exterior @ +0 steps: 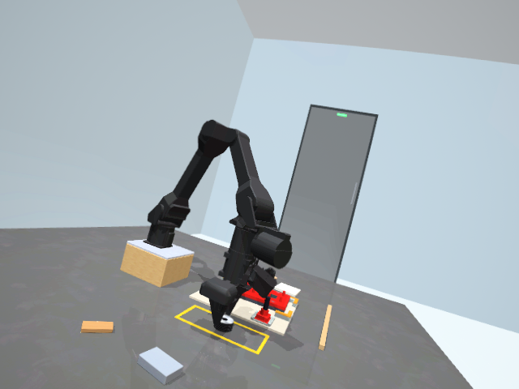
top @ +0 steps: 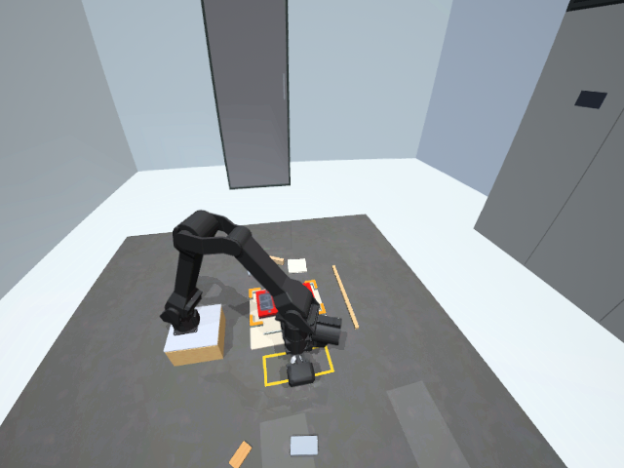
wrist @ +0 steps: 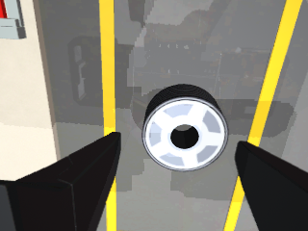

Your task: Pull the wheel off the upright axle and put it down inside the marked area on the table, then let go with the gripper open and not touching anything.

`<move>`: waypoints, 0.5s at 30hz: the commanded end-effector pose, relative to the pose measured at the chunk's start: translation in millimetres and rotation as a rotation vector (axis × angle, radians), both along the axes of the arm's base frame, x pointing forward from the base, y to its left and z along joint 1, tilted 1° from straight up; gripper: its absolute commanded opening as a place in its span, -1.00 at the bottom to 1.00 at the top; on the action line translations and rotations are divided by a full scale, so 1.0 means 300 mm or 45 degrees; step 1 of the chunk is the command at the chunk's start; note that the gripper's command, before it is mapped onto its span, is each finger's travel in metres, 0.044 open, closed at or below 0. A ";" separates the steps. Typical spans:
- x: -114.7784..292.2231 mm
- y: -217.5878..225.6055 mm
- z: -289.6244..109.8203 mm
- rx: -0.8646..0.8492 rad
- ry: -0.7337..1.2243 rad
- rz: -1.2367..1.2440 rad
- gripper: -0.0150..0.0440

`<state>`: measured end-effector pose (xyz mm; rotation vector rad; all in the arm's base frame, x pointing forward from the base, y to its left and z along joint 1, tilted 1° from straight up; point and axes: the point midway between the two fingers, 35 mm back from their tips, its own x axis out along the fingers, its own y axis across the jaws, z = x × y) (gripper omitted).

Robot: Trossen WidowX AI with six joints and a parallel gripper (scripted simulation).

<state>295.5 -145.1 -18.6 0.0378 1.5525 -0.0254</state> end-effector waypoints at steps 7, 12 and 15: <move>0.004 -0.006 0.181 -0.015 -0.036 0.000 0.53; -0.060 0.023 0.207 -0.019 -0.032 0.002 0.97; -0.119 0.051 0.247 -0.021 -0.030 0.007 1.00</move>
